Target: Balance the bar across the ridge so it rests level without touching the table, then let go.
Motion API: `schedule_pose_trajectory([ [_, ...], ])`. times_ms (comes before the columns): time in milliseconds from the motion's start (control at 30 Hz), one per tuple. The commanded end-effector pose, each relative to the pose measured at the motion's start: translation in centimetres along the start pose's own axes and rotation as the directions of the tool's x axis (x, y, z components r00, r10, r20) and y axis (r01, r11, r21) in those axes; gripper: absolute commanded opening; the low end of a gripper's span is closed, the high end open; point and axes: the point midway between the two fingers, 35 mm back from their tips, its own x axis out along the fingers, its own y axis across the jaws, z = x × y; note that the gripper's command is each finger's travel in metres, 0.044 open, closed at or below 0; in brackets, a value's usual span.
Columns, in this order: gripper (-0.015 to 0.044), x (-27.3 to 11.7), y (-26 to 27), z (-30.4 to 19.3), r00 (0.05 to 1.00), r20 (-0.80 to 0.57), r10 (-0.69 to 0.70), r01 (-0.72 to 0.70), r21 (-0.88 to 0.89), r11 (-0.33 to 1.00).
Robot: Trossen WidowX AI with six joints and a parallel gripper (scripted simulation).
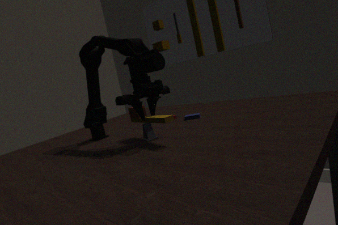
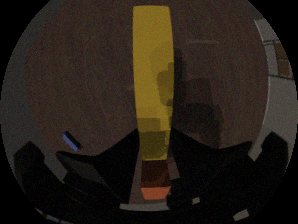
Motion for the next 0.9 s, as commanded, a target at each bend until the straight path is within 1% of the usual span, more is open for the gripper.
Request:
schedule_pose_trajectory([
  [0,0.0,0.07,0.08,-0.01,1.0,-0.001,0.005,-0.005,0.001,1.0],
  [867,0.0,0.29,0.08,-0.02,1.0,-0.001,0.005,-0.005,0.001,1.0],
])
